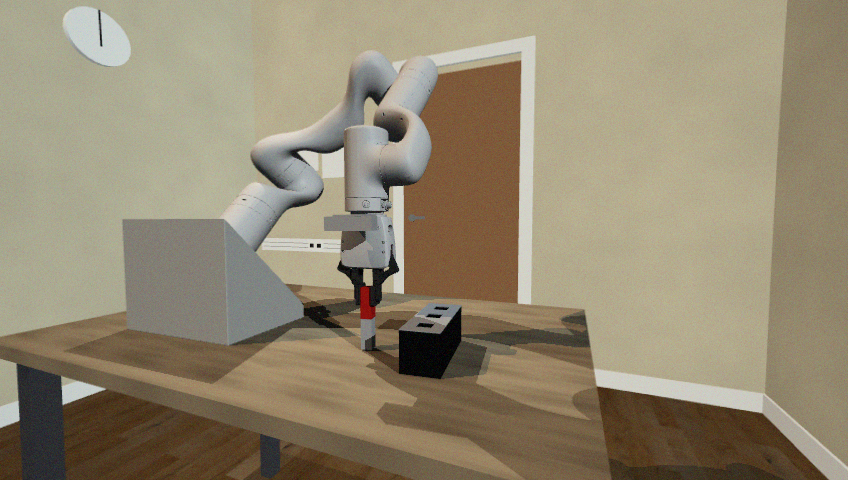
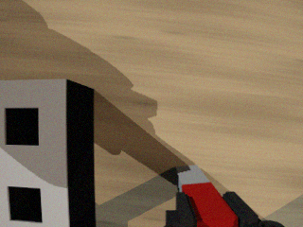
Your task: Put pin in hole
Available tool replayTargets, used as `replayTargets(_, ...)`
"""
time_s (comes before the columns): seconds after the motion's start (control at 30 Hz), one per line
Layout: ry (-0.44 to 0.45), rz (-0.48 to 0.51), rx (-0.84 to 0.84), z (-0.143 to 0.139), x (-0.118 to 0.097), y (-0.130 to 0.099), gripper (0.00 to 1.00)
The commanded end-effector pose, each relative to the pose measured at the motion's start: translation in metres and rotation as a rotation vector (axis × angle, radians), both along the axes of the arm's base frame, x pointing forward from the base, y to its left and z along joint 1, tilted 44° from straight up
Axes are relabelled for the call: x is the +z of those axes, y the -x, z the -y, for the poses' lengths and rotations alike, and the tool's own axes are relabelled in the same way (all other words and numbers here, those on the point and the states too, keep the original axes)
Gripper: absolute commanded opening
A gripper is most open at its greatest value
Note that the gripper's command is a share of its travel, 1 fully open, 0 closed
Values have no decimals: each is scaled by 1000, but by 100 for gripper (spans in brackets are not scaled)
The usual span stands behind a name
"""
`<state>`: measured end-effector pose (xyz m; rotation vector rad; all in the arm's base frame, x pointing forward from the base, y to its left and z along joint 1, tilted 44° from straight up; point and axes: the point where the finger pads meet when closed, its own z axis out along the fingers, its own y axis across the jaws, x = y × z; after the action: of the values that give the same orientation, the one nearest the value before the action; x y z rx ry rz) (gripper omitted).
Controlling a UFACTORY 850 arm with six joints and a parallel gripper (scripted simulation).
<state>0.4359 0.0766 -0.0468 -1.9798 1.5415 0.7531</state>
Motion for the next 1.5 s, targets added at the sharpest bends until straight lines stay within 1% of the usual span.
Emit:
replayTargets(0.0, 1, 3, -1, 5, 5, -2, 0)
replayTargets(0.43, 1, 3, -1, 5, 5, -2, 0)
replayTargets(0.47, 1, 3, -1, 12, 12, -4, 0)
replayTargets(1.0, 1, 3, -1, 12, 12, -4, 0)
replayTargets(1.03, 1, 2, -1, 22, 22, -5, 0)
replayTargets(1.47, 1, 2, -1, 22, 22, -5, 0)
